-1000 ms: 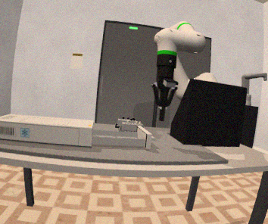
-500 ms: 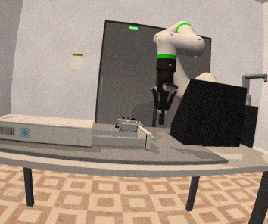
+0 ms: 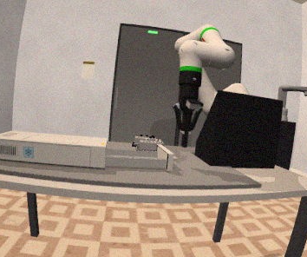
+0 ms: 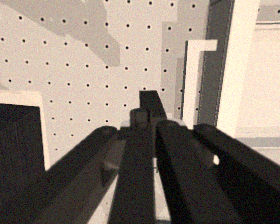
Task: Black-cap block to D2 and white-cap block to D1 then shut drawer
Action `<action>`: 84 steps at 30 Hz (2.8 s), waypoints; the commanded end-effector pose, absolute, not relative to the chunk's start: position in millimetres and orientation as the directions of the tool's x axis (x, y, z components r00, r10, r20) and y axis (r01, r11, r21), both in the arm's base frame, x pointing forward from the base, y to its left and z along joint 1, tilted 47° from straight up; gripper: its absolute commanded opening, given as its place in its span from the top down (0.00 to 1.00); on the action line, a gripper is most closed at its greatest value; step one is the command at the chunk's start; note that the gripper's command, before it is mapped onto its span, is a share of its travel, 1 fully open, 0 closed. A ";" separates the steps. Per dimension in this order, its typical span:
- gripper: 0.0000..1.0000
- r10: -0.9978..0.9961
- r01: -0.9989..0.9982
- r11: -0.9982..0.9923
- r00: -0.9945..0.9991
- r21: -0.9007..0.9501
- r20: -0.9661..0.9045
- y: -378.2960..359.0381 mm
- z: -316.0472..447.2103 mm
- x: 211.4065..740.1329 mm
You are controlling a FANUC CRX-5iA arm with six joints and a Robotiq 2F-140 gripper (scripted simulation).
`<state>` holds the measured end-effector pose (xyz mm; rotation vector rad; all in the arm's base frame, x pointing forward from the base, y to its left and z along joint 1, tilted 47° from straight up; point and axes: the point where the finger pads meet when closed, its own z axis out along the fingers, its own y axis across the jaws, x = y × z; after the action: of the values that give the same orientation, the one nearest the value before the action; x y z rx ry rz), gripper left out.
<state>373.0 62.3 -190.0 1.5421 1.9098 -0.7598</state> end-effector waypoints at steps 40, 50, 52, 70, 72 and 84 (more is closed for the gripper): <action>0.90 0.662 0.981 0.177 -0.178 -0.079 -0.728 27.3 -223.5 377.3; 0.90 0.662 0.981 0.177 -0.178 -0.079 -0.728 19.5 -230.7 378.1; 0.90 0.662 0.981 0.177 -0.178 -0.079 -0.728 17.5 -232.5 378.3; 0.90 0.662 0.981 0.177 -0.178 -0.079 -0.728 15.5 -236.3 386.4; 0.90 0.662 0.981 0.177 -0.178 -0.079 -0.728 16.0 -236.5 389.0; 0.90 0.662 0.981 0.177 -0.178 -0.078 -0.728 18.3 -237.5 402.1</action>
<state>400.1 17.1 -237.6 1.5421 1.9098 -0.7595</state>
